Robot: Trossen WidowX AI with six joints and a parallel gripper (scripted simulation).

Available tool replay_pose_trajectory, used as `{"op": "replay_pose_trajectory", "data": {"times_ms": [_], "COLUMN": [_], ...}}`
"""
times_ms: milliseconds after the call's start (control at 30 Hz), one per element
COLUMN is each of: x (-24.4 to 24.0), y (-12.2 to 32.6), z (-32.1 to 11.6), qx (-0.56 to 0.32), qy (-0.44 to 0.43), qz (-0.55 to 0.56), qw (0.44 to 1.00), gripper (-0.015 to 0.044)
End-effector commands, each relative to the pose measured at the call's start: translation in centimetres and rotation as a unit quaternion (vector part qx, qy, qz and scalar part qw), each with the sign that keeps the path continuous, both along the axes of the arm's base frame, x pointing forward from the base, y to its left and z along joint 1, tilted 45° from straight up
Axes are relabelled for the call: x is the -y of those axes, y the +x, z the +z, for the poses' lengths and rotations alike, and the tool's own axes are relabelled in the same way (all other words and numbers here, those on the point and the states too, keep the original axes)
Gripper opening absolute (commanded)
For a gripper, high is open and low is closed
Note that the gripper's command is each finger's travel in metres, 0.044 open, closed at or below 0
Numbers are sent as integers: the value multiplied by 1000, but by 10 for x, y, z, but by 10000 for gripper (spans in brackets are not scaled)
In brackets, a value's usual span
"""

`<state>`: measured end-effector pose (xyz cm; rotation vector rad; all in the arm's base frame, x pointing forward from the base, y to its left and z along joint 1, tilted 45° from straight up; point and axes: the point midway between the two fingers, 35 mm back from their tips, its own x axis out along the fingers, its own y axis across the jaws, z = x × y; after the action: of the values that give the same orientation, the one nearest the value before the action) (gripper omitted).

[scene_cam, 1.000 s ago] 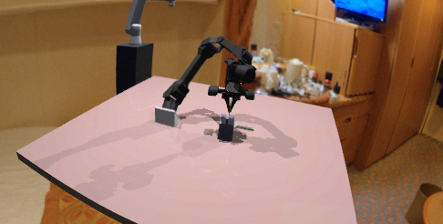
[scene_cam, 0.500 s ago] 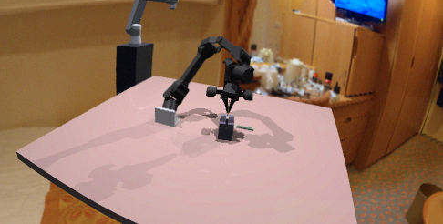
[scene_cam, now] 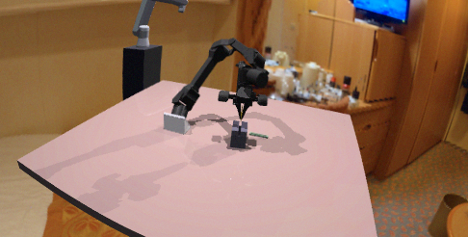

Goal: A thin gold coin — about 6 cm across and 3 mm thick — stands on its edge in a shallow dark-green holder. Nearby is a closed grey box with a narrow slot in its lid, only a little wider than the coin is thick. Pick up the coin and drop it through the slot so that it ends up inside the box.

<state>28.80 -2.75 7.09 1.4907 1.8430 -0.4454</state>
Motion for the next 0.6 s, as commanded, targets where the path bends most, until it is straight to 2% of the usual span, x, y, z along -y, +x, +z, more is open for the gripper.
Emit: {"op": "replay_pose_trajectory", "data": {"times_ms": [0, 567], "x": [0, -6], "y": [-1, -1], "z": [0, -5], "qx": [-1, -3], "qy": [0, 0], "qz": [0, -2], "qw": [1000, 1000], "gripper": [0, 0]}}
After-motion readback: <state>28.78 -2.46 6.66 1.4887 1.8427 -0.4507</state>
